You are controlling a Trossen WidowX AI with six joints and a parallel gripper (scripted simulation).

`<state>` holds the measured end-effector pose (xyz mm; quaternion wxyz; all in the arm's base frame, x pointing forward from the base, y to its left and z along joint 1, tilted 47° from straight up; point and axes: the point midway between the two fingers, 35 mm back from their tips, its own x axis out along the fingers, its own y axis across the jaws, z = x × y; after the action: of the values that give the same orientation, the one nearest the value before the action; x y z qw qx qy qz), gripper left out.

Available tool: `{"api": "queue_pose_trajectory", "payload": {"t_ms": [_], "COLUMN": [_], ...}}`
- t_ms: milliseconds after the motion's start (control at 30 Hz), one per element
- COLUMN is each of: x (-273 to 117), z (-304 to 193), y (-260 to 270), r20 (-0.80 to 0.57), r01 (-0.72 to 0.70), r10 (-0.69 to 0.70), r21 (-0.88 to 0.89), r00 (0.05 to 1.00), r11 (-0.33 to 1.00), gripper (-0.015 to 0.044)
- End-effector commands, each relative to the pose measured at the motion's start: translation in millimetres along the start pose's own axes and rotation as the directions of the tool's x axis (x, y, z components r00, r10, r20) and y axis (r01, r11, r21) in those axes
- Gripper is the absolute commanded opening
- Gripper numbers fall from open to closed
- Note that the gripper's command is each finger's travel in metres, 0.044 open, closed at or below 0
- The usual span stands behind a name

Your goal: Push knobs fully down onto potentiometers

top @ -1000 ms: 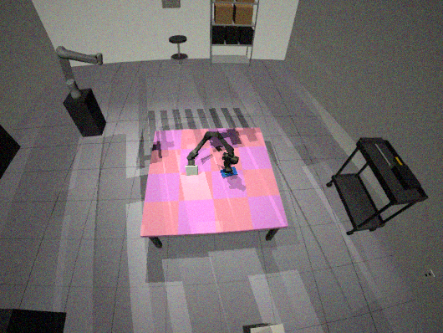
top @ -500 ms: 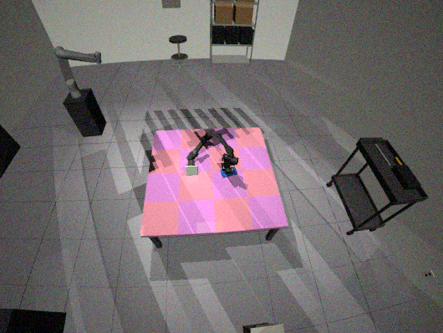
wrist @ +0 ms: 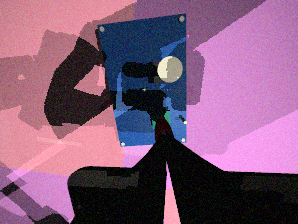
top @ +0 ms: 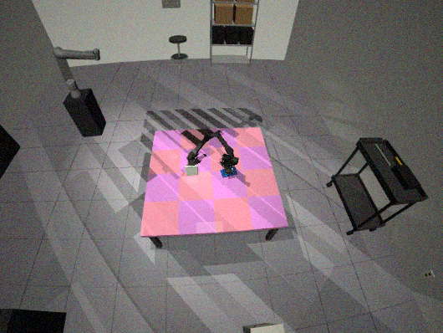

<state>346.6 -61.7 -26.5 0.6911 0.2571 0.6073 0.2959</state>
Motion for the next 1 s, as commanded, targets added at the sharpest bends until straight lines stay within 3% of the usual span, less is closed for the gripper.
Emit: {"api": "queue_pose_trajectory", "payload": {"t_ms": [0, 967], "x": [2.1, 4.1], "z": [-0.7, -0.7], "y": [0.2, 0.2], "r20": [0.000, 0.000], "r01": [-0.004, -0.004], "r10": [0.004, 0.004], "r21": [0.008, 0.008], "r00": [1.000, 1.000], "r11": [1.000, 1.000], "gripper": [0.0000, 0.0000]}}
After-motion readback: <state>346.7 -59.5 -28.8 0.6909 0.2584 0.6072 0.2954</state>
